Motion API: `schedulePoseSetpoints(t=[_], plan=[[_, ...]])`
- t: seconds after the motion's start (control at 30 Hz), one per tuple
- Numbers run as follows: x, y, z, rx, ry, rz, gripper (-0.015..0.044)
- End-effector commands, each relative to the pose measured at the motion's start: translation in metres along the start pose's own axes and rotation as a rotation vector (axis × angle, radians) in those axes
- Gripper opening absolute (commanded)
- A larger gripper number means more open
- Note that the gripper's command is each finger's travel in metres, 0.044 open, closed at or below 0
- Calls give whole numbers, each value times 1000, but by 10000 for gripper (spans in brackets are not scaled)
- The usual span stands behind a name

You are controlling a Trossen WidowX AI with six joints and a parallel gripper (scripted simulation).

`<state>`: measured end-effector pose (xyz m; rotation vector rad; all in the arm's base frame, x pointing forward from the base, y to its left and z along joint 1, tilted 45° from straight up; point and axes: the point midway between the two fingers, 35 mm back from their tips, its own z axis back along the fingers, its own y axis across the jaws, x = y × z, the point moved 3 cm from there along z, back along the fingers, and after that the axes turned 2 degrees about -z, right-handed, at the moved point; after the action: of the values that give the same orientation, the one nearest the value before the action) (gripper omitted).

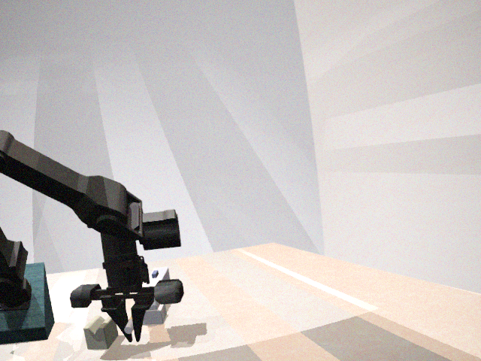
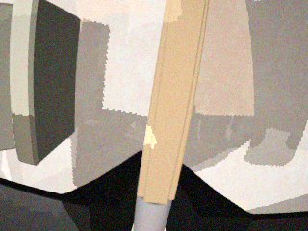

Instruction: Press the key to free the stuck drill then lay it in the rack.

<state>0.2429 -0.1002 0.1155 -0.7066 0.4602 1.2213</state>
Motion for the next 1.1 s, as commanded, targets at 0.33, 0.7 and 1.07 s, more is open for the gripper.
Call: schedulePoseSetpoints(t=[0.33,0.7,1.07], plan=[[1,1,8,-2,-2,-6,0],[2,3,13,-2,-2,-6,0],[3,4,18,-2,-3,-6,0]])
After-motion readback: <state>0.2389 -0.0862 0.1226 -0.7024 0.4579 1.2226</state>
